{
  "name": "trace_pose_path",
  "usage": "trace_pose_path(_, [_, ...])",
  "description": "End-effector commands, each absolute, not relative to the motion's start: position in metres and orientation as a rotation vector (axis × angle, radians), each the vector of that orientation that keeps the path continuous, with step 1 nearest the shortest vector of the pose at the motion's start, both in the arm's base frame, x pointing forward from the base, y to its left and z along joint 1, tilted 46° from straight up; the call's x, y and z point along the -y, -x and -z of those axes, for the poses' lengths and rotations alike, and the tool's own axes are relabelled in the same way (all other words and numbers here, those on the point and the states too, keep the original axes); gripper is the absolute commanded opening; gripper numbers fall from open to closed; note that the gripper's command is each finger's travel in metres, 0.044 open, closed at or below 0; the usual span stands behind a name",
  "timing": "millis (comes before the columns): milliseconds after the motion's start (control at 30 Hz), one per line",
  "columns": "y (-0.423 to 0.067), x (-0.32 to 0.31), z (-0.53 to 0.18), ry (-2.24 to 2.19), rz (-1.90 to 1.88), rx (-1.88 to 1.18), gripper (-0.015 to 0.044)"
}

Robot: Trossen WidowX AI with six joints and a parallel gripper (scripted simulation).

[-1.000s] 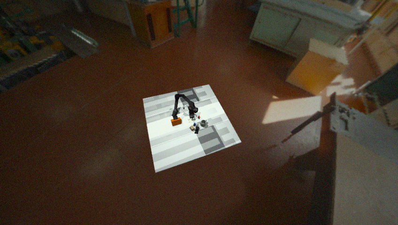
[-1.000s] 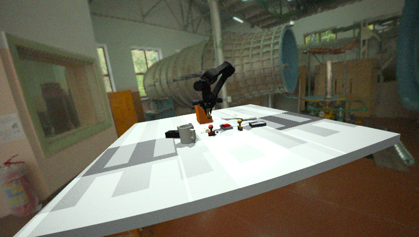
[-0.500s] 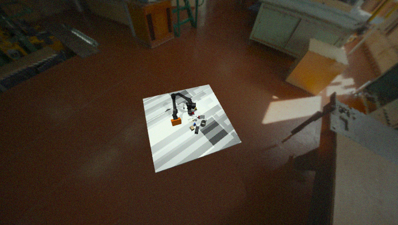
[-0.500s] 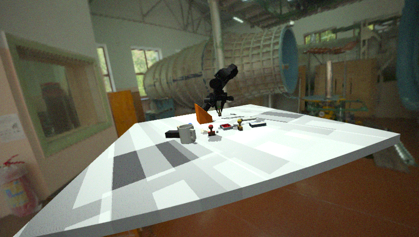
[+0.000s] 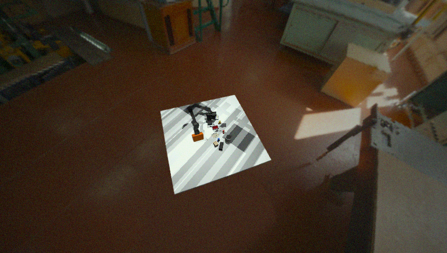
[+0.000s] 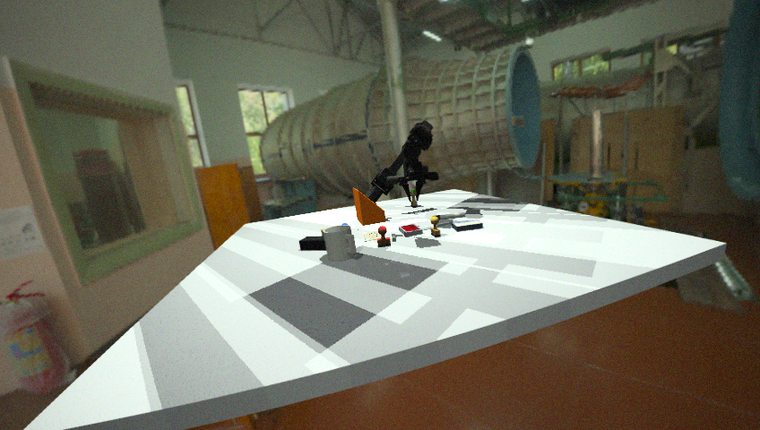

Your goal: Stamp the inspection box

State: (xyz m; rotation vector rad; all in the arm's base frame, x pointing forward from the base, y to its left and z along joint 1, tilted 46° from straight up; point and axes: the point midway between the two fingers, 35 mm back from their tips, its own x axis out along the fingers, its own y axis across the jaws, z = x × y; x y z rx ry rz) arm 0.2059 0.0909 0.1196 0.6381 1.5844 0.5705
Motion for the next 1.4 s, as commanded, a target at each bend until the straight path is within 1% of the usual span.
trace_pose_path(0, [-0.193,-0.101,-0.13,-0.648,-0.578,-1.585,0.0])
trace_pose_path(1367, [-0.189,-0.143,-0.09,-0.647,-0.579,-1.583,0.0])
